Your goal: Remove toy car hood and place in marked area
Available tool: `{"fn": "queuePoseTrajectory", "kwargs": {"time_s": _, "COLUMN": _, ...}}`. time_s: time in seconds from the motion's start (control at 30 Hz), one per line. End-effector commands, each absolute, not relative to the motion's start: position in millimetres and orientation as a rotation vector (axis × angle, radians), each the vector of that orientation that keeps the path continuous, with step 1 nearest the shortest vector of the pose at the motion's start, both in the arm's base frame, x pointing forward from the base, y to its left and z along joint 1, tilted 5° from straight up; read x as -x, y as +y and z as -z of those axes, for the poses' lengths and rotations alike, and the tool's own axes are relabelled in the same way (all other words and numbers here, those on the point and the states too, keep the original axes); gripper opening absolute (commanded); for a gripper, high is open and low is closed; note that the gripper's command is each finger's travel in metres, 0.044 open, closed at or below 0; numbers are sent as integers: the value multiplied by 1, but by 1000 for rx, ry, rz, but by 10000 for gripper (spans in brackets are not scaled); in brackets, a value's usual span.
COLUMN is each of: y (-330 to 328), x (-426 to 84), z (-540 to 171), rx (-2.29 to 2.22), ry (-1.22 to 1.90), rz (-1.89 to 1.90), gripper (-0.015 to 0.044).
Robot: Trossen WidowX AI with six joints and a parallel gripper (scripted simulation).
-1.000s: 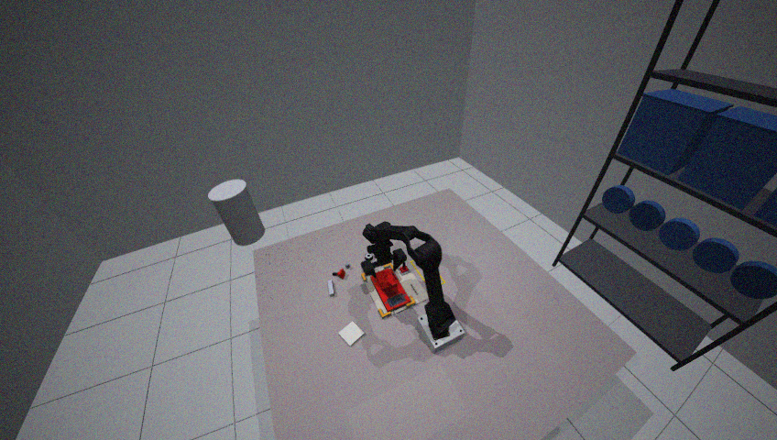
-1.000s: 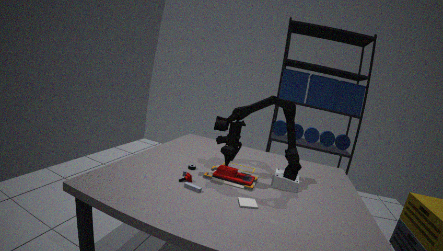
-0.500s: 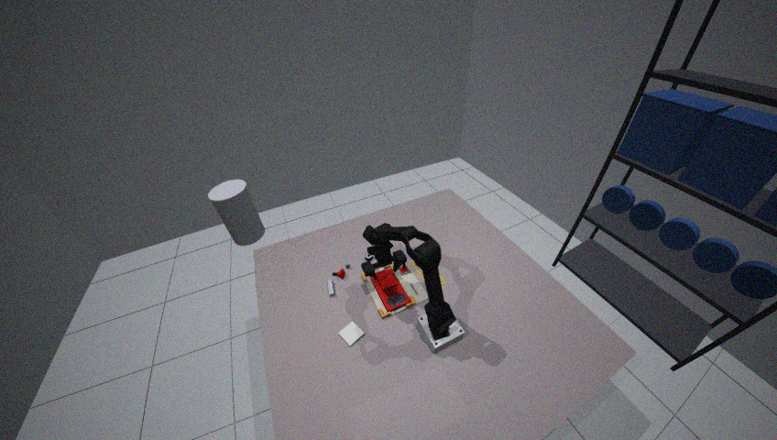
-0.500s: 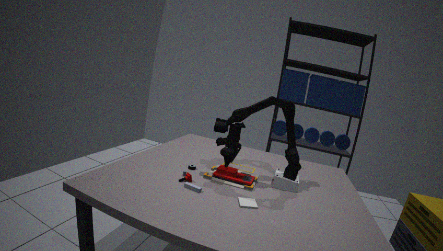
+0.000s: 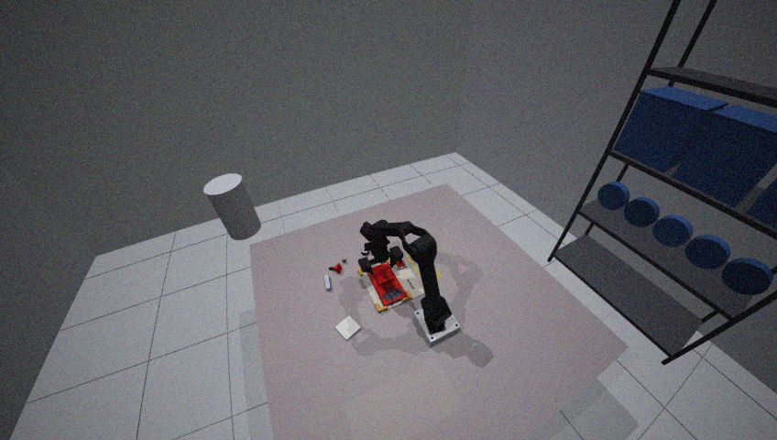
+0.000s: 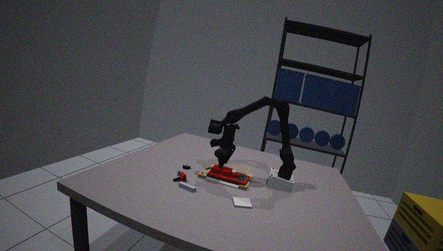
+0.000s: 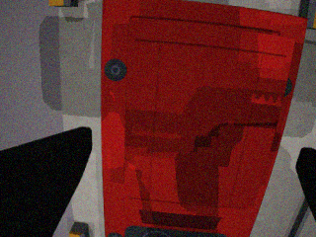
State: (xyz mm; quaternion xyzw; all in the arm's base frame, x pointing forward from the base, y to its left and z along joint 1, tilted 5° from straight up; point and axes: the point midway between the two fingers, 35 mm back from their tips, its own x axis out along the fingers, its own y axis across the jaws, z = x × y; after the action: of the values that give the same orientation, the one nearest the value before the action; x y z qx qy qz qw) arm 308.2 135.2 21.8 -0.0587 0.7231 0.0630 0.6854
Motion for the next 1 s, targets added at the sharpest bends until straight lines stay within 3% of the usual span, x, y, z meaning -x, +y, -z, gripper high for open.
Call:
{"fn": "queuePoseTrajectory", "kwargs": {"time_s": 0.0, "y": 134, "x": -308, "z": -19, "rx": 137, "ry": 1618, "rz": -137, "gripper": 440}}
{"fn": "queuePoseTrajectory", "kwargs": {"time_s": 0.97, "y": 133, "x": -308, "z": -5, "rx": 137, "ry": 1618, "rz": -137, "gripper": 440}}
